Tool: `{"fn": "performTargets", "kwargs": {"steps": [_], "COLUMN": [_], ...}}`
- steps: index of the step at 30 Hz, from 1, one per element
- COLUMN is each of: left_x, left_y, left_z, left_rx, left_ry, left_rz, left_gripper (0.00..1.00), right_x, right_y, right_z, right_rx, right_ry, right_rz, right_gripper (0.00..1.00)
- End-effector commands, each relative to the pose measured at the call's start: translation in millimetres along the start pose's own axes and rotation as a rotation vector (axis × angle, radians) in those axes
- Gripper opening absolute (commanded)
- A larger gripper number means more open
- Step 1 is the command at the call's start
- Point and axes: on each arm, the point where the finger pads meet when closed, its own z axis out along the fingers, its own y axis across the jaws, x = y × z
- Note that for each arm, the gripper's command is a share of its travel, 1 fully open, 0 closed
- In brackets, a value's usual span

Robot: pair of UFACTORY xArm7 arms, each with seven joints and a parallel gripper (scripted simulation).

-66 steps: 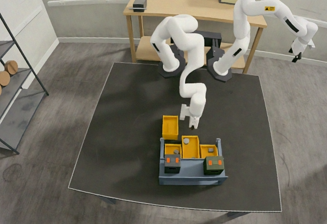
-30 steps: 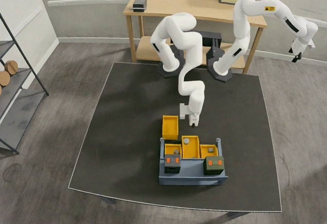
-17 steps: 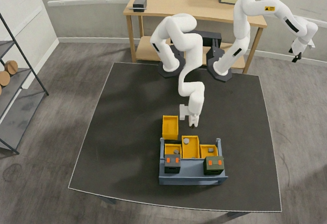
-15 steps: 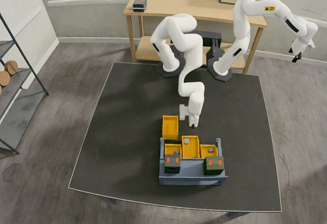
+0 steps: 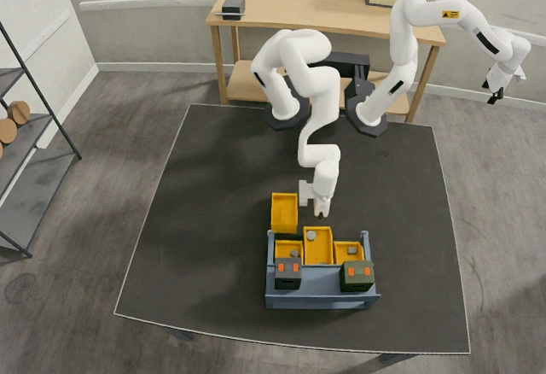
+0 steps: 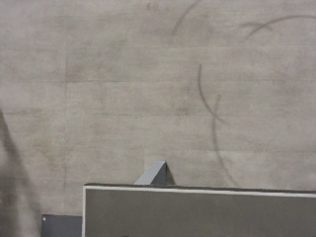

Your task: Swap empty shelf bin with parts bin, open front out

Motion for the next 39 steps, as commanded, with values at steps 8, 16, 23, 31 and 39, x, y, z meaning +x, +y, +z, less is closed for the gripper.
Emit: {"fn": "performTargets", "kwargs": {"steps": [8, 16, 23, 31, 39], "left_x": [1, 1, 1, 1, 1], "left_y": [0, 0, 0, 0, 0], "left_z": [-2, -2, -2, -2, -2], "left_rx": [-0.001, -0.001, -0.001, -0.001, -0.001], "left_ry": [0.004, 0.004, 0.004, 0.004, 0.004], "left_rz": [-0.001, -0.001, -0.001, -0.001, -0.001], "left_gripper": [1.0, 1.0, 1.0, 1.0, 1.0], "right_x": [-1, -1, -1, -1, -1], "right_y": [-3, -3, -3, -3, -3], "right_z": [35, 50, 60, 62, 62], "right_rx": [0.006, 0.006, 0.006, 0.006, 0.006], "right_ry": [-0.004, -0.004, -0.004, -0.004, -0.004], "right_rz": [-0.001, -0.001, -0.001, 0.0, 0.0], "right_gripper": [0.0, 0.0, 0.0, 0.0, 0.0]}}
